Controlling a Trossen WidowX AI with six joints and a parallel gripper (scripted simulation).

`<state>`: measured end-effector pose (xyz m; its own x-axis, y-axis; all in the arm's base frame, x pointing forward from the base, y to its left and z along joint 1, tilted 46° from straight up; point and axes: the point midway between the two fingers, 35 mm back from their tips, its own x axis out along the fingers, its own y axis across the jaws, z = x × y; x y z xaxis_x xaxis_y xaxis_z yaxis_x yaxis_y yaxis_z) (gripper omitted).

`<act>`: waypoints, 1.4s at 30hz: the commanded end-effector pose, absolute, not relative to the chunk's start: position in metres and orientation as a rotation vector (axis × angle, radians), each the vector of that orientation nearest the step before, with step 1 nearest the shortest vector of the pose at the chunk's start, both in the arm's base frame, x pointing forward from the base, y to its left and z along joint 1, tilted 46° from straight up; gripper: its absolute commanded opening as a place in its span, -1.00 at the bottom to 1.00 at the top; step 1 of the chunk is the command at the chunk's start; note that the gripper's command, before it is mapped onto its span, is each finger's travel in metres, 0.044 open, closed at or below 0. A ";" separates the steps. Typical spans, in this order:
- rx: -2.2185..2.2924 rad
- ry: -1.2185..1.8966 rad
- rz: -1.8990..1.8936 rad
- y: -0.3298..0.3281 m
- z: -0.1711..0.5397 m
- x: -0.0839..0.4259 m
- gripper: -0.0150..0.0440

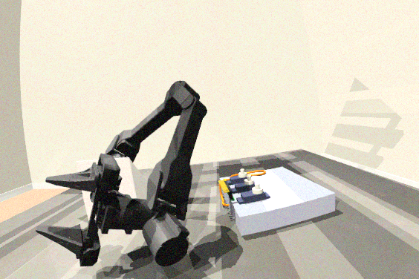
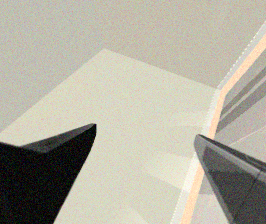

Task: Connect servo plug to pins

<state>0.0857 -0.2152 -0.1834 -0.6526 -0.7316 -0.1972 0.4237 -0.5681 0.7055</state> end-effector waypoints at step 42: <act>1.558 -1.930 -1.740 -0.221 -0.127 0.194 -0.10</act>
